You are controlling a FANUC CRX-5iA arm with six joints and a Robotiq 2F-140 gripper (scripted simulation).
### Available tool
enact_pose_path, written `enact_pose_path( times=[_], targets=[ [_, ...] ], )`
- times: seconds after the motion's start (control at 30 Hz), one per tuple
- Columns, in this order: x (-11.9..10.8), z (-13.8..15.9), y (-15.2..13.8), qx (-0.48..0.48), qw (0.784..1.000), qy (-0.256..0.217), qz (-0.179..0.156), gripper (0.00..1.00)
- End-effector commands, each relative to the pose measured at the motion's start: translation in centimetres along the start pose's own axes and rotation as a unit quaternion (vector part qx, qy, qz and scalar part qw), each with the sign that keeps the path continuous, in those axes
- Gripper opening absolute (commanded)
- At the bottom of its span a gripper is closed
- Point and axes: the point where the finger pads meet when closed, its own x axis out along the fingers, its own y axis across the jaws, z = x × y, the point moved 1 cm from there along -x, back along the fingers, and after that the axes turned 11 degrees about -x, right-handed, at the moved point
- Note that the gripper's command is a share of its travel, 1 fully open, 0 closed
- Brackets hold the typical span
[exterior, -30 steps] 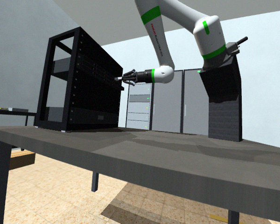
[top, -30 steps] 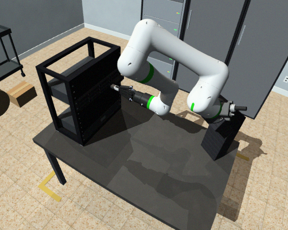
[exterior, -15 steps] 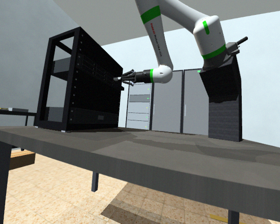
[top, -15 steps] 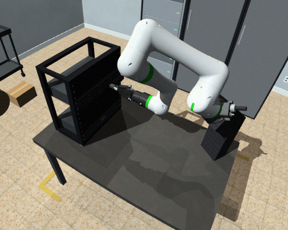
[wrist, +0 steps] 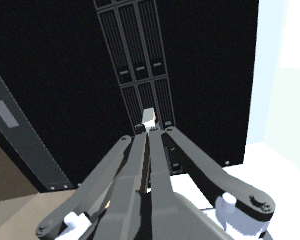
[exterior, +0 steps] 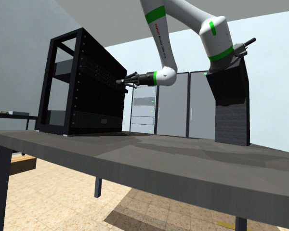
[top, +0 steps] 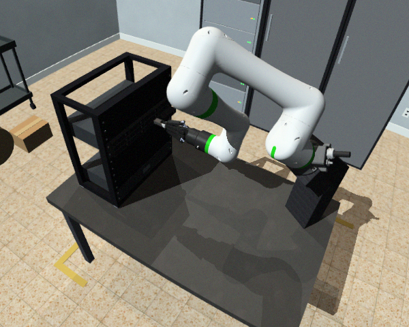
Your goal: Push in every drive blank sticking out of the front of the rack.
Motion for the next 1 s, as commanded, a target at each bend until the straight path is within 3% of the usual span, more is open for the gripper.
enact_pose_path(
  times=[0.0, 0.97],
  targets=[
    [0.1, 0.0, 0.1, 0.000, 1.000, 0.000, 0.001, 0.10],
    [1.3, 0.0, 0.1, 0.000, 1.000, 0.000, 0.001, 0.10]
  ],
)
